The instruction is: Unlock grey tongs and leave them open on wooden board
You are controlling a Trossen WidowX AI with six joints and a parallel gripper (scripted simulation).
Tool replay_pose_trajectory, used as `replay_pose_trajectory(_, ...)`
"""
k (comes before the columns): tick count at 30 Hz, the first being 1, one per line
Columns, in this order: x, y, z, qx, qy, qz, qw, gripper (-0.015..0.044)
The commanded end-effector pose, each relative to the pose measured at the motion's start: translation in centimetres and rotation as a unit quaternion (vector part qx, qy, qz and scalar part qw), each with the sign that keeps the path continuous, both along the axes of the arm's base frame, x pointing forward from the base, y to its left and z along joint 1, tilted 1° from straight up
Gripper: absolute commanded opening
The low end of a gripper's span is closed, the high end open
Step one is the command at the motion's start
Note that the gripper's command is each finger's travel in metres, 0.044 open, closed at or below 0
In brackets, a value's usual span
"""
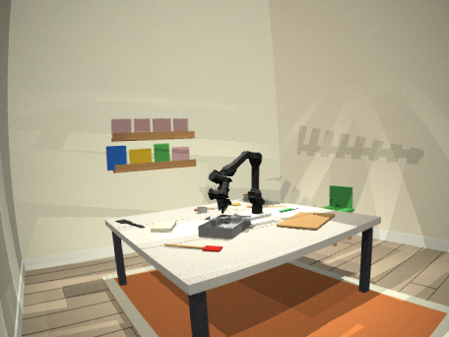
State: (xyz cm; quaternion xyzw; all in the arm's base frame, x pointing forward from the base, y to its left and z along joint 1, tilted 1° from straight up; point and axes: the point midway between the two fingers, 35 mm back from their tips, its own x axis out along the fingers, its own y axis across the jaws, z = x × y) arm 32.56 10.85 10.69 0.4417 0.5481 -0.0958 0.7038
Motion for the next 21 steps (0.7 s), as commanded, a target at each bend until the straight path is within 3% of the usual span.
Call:
replay_pose_trajectory(1,0.3,0.2,-0.9,-0.002,0.005,-0.003,1.000,0.0260)
replay_pose_trajectory(21,1.6,1.3,-3.7,-0.002,0.005,-0.003,1.000,0.0260)
